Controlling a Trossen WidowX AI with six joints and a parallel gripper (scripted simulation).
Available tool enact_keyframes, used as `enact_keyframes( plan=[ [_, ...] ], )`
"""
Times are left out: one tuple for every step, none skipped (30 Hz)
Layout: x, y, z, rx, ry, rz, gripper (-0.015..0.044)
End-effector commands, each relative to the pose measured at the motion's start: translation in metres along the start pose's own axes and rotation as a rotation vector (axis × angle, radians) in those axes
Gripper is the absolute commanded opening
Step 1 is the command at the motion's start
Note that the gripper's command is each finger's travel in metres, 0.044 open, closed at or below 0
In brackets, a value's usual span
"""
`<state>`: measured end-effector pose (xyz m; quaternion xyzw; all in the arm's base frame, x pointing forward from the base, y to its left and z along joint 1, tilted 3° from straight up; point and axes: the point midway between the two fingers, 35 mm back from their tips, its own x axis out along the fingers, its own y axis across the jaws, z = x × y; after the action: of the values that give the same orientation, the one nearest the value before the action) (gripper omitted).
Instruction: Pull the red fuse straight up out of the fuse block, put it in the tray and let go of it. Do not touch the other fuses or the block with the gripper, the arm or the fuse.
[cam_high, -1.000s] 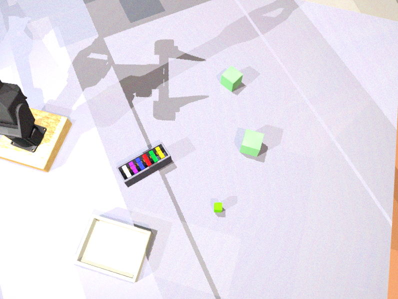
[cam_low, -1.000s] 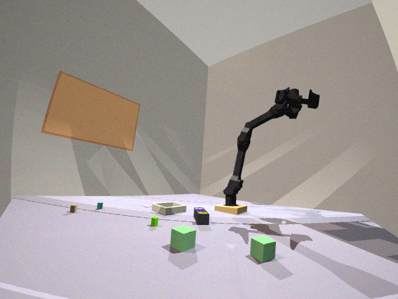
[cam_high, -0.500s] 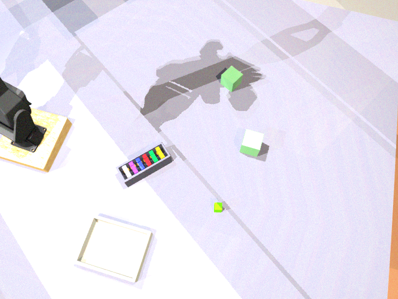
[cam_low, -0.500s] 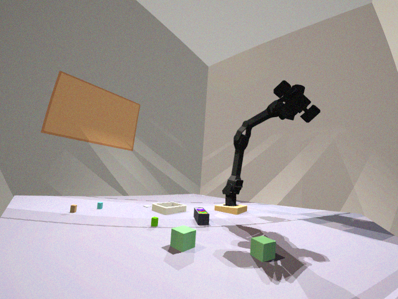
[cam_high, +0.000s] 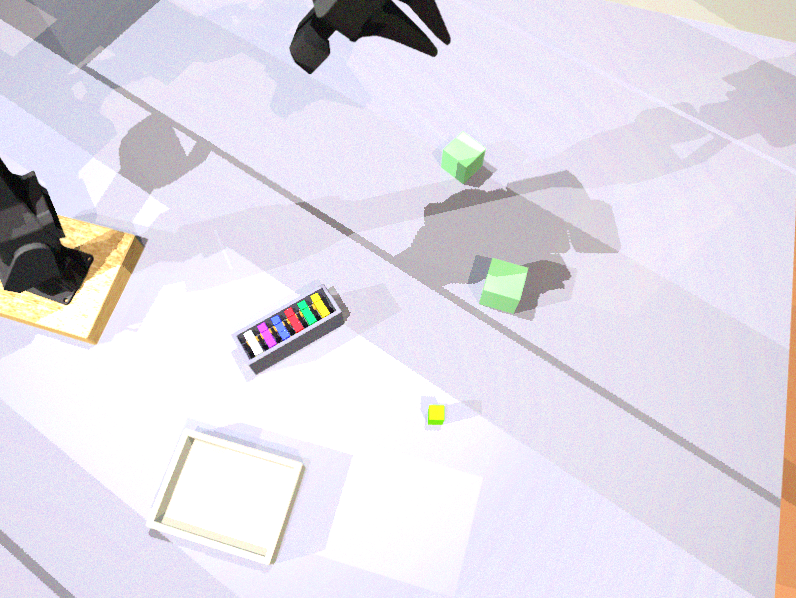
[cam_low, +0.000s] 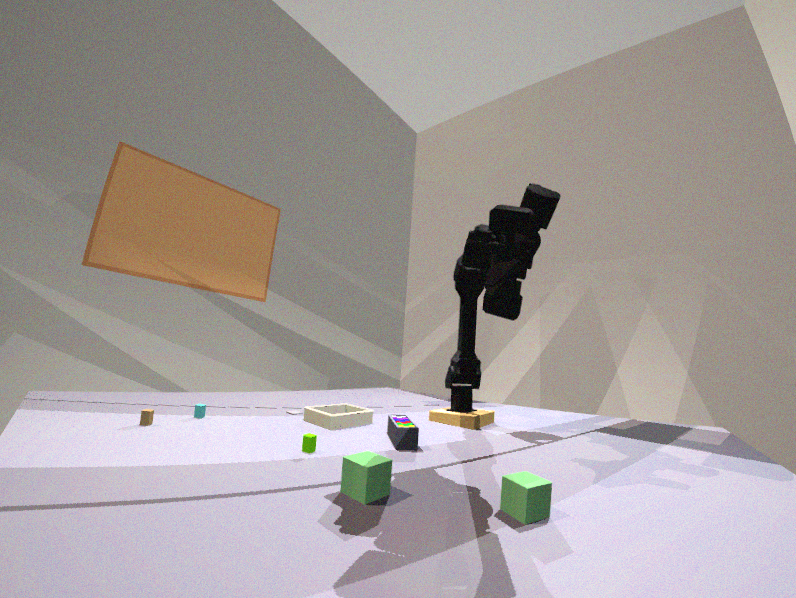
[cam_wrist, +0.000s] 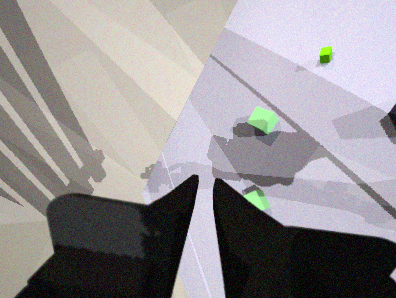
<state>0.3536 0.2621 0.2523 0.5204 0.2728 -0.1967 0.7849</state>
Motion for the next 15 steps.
enact_keyframes(
  plan=[
    [0.036, -0.044, 0.039, -0.179, 0.017, -0.181, 0.006],
    [0.044, -0.057, 0.049, -0.22, 0.028, -0.23, 0.006],
    [0.051, -0.07, 0.059, -0.259, 0.044, -0.278, 0.006],
    [0.058, -0.084, 0.069, -0.295, 0.063, -0.326, 0.006],
    [0.063, -0.098, 0.079, -0.329, 0.086, -0.373, 0.006],
    [0.067, -0.112, 0.088, -0.36, 0.112, -0.418, 0.006],
    [0.071, -0.127, 0.097, -0.388, 0.142, -0.461, 0.006],
    [0.073, -0.141, 0.105, -0.413, 0.175, -0.503, 0.006],
    [0.075, -0.156, 0.113, -0.435, 0.212, -0.542, 0.006],
    [0.075, -0.17, 0.12, -0.454, 0.251, -0.579, 0.006],
    [0.075, -0.186, 0.125, -0.472, 0.302, -0.618, 0.006],
    [0.074, -0.203, 0.13, -0.487, 0.359, -0.654, 0.006],
    [0.072, -0.219, 0.134, -0.498, 0.419, -0.686, 0.006],
    [0.07, -0.231, 0.137, -0.503, 0.468, -0.707, 0.006],
    [0.069, -0.238, 0.139, -0.505, 0.498, -0.718, 0.006]
  ],
)
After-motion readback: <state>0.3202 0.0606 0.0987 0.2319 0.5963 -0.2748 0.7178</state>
